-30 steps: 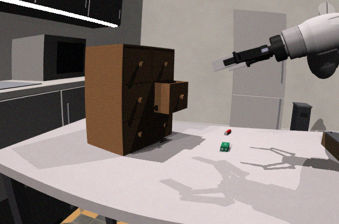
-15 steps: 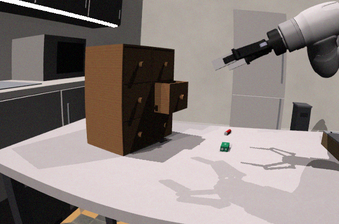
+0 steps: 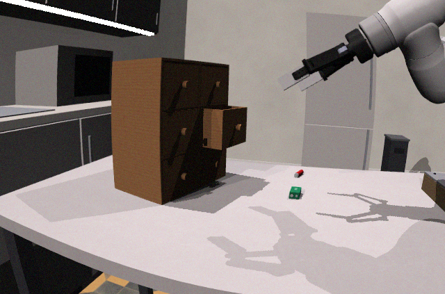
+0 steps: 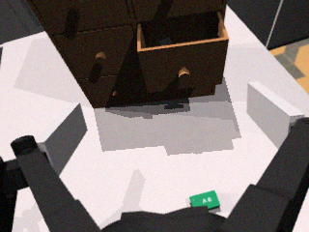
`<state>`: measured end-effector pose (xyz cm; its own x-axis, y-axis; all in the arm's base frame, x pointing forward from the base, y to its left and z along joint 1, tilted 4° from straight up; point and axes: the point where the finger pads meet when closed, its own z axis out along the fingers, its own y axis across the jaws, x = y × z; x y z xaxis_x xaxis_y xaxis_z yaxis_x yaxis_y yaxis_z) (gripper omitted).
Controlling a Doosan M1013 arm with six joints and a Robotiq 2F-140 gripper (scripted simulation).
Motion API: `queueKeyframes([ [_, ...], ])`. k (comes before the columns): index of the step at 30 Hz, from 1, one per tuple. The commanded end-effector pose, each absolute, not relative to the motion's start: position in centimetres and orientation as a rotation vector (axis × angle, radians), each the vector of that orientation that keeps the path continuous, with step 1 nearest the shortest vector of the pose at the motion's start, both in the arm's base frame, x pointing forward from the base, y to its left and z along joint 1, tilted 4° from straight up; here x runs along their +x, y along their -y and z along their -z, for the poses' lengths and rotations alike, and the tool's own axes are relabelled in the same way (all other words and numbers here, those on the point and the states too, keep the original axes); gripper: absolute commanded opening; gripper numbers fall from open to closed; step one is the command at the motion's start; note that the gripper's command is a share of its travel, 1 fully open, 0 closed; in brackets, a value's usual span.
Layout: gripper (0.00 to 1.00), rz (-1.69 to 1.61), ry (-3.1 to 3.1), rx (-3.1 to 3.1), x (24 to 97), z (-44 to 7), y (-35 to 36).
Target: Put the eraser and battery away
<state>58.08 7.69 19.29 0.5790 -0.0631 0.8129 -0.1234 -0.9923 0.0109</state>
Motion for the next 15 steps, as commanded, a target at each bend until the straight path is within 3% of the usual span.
queueKeyframes([
  [1,1.0,-1.314,0.173,2.759,58.06,-19.41,-7.59],
  [15,1.0,-1.16,0.179,2.834,58.11,-19.8,-7.61],
])
